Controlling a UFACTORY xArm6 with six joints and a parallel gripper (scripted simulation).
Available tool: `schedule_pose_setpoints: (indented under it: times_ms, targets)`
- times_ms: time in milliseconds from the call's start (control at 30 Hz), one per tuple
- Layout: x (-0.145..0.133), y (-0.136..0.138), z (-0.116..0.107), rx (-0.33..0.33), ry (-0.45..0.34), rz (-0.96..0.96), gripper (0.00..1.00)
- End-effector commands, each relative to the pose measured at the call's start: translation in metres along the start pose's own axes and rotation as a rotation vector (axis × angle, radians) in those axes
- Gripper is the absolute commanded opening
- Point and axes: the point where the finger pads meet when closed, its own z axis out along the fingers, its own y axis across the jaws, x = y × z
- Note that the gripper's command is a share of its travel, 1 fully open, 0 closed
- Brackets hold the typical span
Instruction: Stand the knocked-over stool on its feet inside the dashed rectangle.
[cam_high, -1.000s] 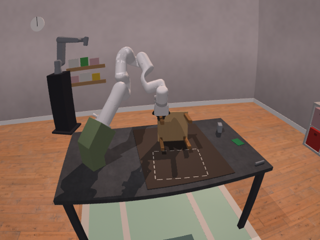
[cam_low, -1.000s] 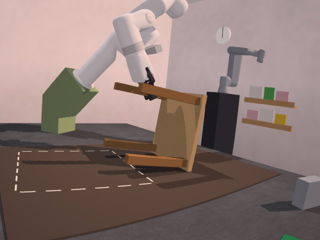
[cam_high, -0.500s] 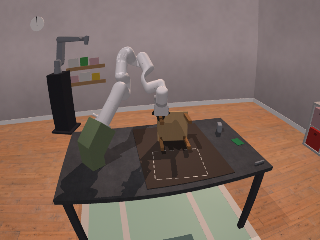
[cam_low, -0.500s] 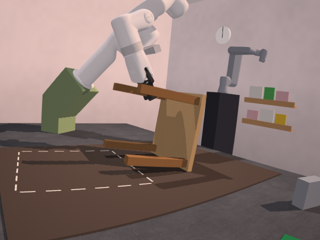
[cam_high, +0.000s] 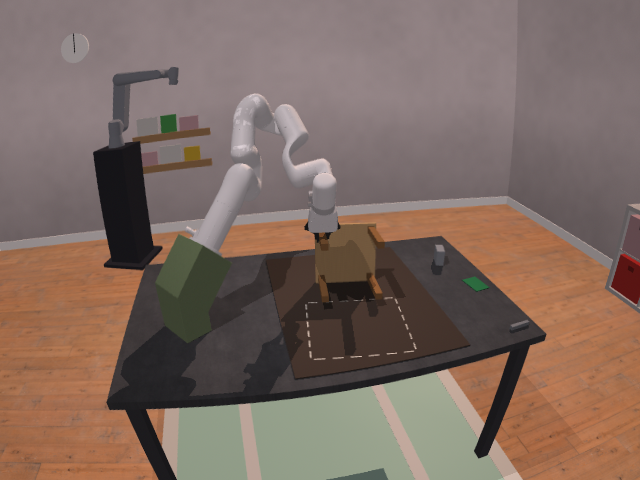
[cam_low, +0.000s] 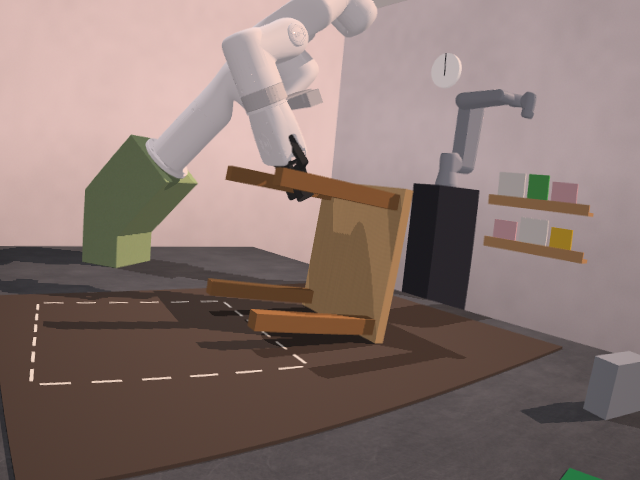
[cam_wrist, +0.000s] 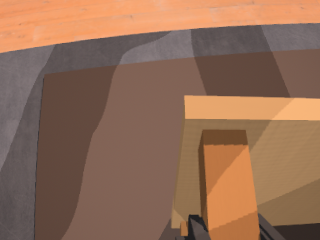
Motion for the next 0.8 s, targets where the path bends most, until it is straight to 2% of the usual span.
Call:
schedule_pose_setpoints:
  times_ms: [0,767]
  targets:
    - [0.0002,0.0009,-0.0005,-0.001,0.000,-0.002,0.27]
    - [-0.0069,0.0010,-0.0021,-0.001,0.032,-0.002,0.27]
